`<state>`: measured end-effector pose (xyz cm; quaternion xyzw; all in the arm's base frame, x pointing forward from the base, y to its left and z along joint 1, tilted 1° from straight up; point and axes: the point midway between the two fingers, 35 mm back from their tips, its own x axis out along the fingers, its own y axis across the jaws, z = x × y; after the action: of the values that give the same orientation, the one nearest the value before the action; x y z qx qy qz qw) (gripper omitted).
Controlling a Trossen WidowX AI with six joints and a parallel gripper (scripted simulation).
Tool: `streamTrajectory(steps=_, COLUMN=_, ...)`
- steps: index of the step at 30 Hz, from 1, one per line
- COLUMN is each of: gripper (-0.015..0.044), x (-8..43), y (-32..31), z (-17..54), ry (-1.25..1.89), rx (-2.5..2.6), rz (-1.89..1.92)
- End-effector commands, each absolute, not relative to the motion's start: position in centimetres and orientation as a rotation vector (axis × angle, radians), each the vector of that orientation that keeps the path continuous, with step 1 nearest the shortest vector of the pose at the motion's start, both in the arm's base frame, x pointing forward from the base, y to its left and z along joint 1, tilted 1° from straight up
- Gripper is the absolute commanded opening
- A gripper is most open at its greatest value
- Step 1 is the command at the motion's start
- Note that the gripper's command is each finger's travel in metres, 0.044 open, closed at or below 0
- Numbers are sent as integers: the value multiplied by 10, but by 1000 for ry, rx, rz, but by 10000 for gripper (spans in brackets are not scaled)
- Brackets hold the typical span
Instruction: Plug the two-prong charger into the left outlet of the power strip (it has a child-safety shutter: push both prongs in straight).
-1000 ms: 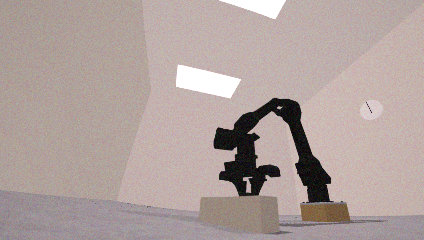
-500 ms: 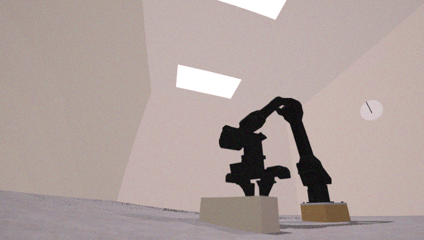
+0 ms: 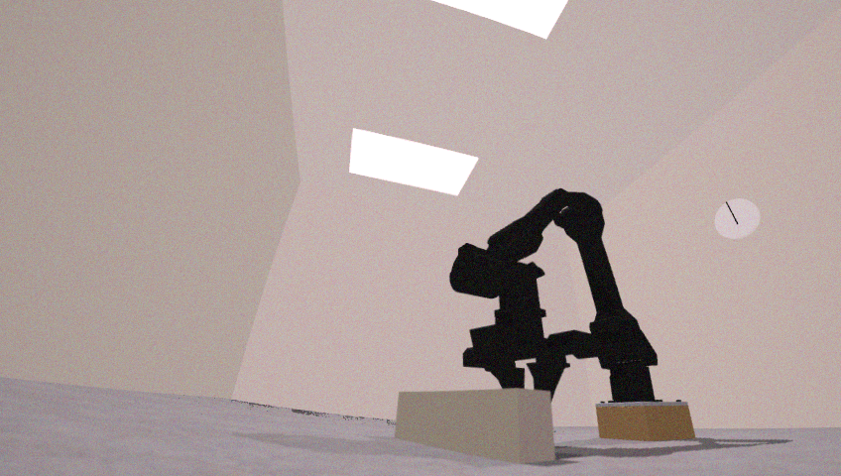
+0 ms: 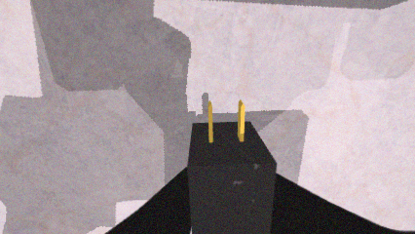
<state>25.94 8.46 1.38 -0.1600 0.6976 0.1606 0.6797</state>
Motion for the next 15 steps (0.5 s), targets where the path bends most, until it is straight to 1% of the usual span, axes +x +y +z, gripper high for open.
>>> streamTrajectory(steps=1, gripper=0, x=252, y=91, z=10, ry=1579, rx=-338, rz=348)
streamTrajectory(steps=7, gripper=0, x=245, y=102, z=6, ry=1584, rx=-317, rz=329)
streamTrajectory(steps=15, gripper=0, x=250, y=105, z=6, ry=1584, rx=-314, rz=327)
